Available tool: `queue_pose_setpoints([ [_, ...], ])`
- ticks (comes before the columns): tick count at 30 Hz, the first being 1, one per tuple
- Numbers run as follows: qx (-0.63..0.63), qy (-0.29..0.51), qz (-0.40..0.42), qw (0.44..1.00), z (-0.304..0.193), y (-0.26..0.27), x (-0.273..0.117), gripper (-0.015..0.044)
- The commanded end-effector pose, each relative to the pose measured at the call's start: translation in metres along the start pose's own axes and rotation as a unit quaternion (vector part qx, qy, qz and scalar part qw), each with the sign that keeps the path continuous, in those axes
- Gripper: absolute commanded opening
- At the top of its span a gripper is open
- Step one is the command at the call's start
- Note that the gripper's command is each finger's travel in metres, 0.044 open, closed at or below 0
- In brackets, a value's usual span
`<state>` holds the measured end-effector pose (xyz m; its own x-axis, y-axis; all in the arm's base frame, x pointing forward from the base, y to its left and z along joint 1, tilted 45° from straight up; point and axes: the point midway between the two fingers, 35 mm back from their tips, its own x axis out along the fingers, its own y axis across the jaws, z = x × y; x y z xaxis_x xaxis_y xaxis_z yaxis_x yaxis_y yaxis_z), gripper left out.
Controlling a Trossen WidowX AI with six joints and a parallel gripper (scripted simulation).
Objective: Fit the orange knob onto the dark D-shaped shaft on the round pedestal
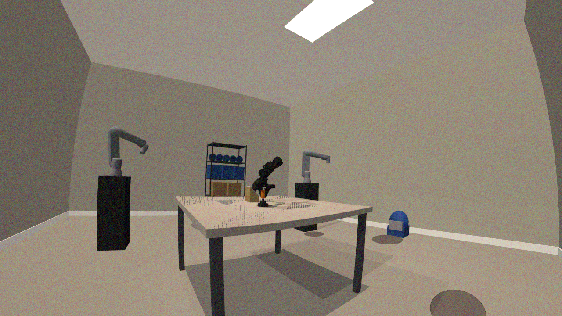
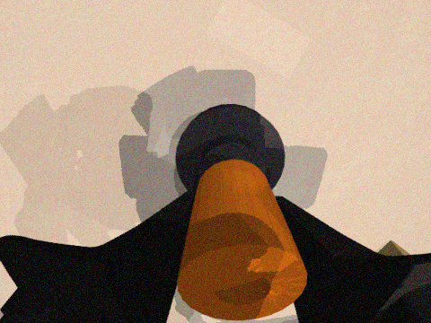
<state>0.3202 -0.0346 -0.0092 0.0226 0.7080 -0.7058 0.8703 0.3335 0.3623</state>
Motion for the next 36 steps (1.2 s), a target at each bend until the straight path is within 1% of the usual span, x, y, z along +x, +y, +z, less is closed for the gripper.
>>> queue_pose_setpoints([
  [1,0.019,-0.001,0.0,1.0,0.0016,0.0008,-0.0005,0.0],
  [36,0.017,-0.001,0.0,1.0,0.0001,-0.0005,0.0062,0.0],
])
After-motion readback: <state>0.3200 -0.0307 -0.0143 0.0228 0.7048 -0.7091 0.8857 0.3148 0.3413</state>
